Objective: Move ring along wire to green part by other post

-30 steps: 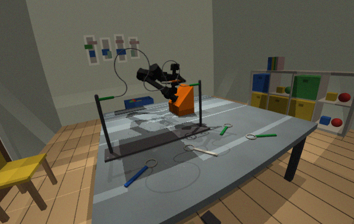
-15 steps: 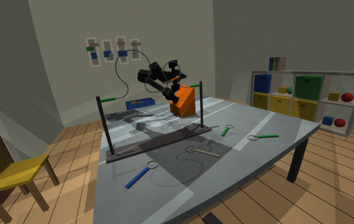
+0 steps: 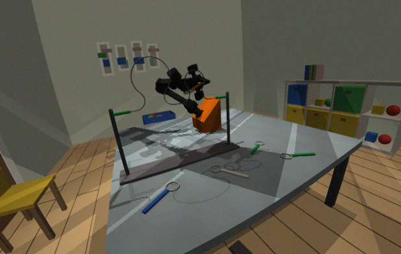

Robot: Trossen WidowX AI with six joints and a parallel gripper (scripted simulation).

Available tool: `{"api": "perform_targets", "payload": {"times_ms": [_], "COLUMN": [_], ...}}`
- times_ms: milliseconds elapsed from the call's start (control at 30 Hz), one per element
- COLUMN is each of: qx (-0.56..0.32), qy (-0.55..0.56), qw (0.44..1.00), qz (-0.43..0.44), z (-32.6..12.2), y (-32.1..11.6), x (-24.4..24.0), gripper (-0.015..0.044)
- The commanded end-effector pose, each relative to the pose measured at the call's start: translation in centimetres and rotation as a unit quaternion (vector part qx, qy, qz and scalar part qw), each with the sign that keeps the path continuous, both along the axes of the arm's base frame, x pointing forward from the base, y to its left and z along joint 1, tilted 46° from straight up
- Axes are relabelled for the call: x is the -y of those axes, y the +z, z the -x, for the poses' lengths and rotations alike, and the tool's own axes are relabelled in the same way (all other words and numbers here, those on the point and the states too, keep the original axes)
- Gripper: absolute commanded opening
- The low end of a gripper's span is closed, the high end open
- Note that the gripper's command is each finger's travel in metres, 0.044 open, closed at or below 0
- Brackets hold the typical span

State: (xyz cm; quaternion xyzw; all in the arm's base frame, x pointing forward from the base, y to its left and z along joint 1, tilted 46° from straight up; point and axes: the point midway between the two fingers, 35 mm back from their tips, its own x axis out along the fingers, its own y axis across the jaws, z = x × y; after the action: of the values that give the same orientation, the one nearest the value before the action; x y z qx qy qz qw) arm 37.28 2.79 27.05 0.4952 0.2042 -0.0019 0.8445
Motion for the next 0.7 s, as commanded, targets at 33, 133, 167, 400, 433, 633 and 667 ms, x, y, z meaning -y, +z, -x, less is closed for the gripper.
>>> {"api": "perform_targets", "payload": {"times_ms": [33, 133, 167, 400, 433, 633, 667], "qx": [0.01, 0.012, 0.012, 0.016, 0.016, 0.017, 0.017], "qy": [0.004, 0.004, 0.004, 0.004, 0.004, 0.004, 0.004], "qw": [1.0, 0.999, 0.999, 0.998, 0.998, 0.998, 0.998], "qz": [-0.023, -0.032, -0.035, -0.053, -0.054, -0.061, -0.061], "z": [-0.1, -0.1, -0.1, -0.2, -0.2, -0.2, -0.2], "y": [1.2, 1.5, 1.6, 2.3, 2.4, 3.0, 3.1], "x": [-0.5, -0.7, -0.7, -1.0, -1.0, -1.2, -1.2], "gripper": [-0.015, -0.015, -0.015, -0.015, -0.015, -0.015, -0.015]}}
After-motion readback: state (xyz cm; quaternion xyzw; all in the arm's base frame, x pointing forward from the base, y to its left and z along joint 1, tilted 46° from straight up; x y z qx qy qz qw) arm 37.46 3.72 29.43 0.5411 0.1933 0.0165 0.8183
